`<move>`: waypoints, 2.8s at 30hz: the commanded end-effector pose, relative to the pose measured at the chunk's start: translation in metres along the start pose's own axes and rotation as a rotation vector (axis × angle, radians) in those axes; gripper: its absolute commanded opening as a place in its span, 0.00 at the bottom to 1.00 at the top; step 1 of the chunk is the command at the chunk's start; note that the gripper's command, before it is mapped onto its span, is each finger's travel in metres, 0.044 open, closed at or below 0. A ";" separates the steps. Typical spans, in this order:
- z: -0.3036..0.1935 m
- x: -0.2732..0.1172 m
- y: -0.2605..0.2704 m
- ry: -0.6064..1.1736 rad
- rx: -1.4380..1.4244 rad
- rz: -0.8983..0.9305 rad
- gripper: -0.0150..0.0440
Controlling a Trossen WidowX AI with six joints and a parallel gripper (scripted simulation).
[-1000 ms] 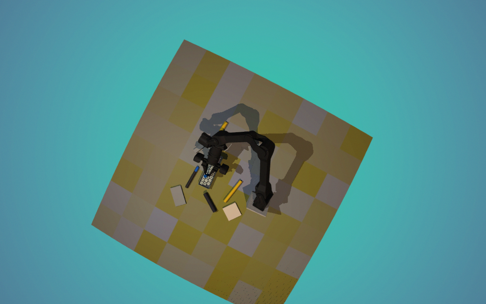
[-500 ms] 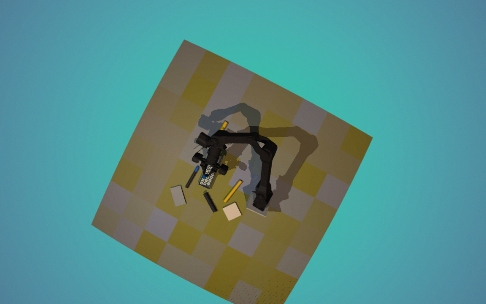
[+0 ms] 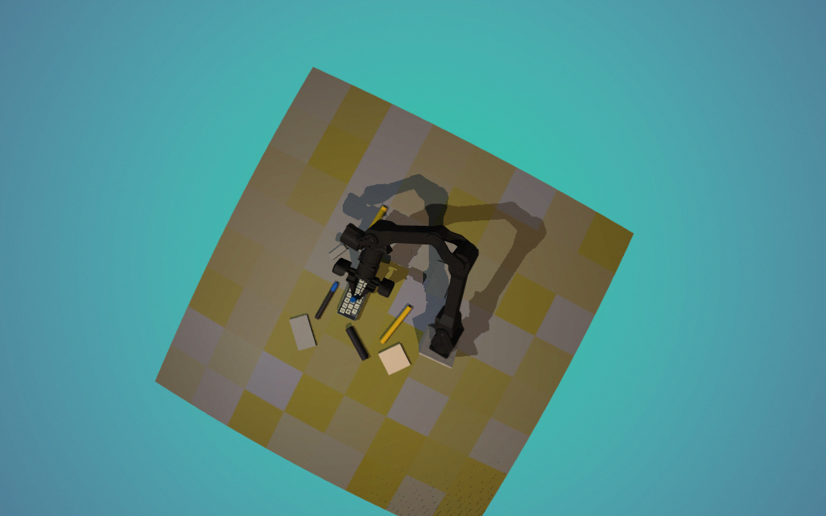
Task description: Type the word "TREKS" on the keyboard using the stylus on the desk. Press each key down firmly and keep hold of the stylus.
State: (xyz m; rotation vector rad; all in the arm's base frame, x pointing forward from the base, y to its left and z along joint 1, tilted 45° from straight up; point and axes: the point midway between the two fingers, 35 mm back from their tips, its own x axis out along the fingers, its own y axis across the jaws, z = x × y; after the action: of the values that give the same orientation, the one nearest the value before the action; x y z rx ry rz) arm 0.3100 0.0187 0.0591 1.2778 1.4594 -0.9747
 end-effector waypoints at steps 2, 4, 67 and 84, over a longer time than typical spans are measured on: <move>0.006 0.003 -0.004 0.003 0.003 -0.008 0.25; 0.013 0.007 -0.004 0.003 0.003 -0.009 0.25; 0.035 0.019 -0.004 0.002 0.003 -0.009 0.39; 0.036 0.019 -0.004 0.002 0.003 -0.009 0.39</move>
State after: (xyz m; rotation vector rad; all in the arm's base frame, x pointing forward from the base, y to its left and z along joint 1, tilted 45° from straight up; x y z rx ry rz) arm 0.3105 -0.0110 0.0313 1.2795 1.4688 -0.9788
